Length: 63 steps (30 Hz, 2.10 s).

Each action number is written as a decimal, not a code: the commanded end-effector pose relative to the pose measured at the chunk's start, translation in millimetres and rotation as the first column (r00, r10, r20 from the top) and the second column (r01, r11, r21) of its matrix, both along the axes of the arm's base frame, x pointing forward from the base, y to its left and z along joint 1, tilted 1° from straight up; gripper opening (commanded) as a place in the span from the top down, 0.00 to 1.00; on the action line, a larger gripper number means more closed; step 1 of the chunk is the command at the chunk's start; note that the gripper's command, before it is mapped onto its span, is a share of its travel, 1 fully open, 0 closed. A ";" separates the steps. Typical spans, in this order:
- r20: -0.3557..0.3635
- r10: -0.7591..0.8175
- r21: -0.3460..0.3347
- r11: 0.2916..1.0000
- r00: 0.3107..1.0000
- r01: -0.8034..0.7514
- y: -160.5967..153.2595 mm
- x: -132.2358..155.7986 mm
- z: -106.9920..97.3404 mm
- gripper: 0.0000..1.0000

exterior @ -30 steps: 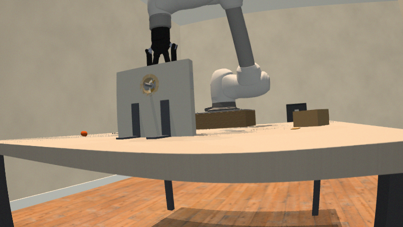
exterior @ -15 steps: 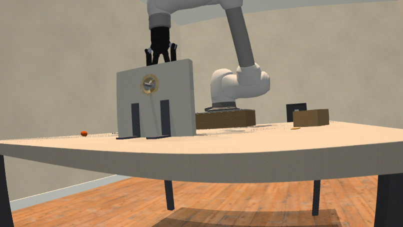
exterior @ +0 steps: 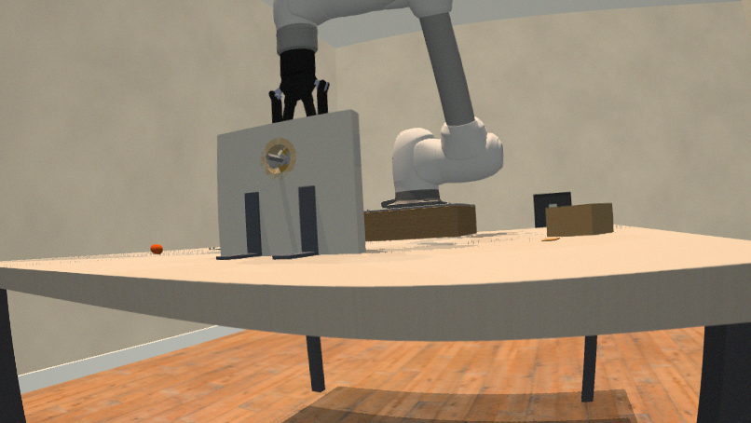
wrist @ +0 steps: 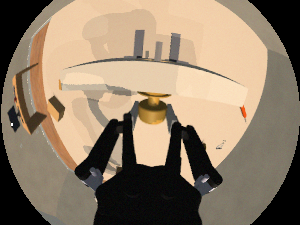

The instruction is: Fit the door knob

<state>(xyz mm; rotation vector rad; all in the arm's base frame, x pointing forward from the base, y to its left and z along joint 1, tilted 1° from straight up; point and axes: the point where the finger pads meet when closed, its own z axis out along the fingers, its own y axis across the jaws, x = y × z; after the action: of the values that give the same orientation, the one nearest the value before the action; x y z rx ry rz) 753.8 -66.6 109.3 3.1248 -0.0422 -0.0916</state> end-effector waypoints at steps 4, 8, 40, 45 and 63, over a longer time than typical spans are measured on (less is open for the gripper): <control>0.000 0.000 0.000 1.000 1.000 0.000 0.0 1.8 0.2 0.58; 0.000 0.000 0.000 1.000 1.000 0.000 0.0 1.8 0.2 0.58; 0.000 0.000 0.000 1.000 1.000 0.000 -0.2 6.8 0.3 0.58; 0.000 0.000 0.000 1.000 1.000 0.000 -0.2 7.1 0.3 0.58; 0.000 0.000 0.000 1.000 1.000 0.000 -0.3 11.8 0.4 0.58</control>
<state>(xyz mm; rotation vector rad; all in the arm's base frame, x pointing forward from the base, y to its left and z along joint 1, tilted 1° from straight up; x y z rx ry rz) 765.6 -66.9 109.4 3.1248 -0.0422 -0.0916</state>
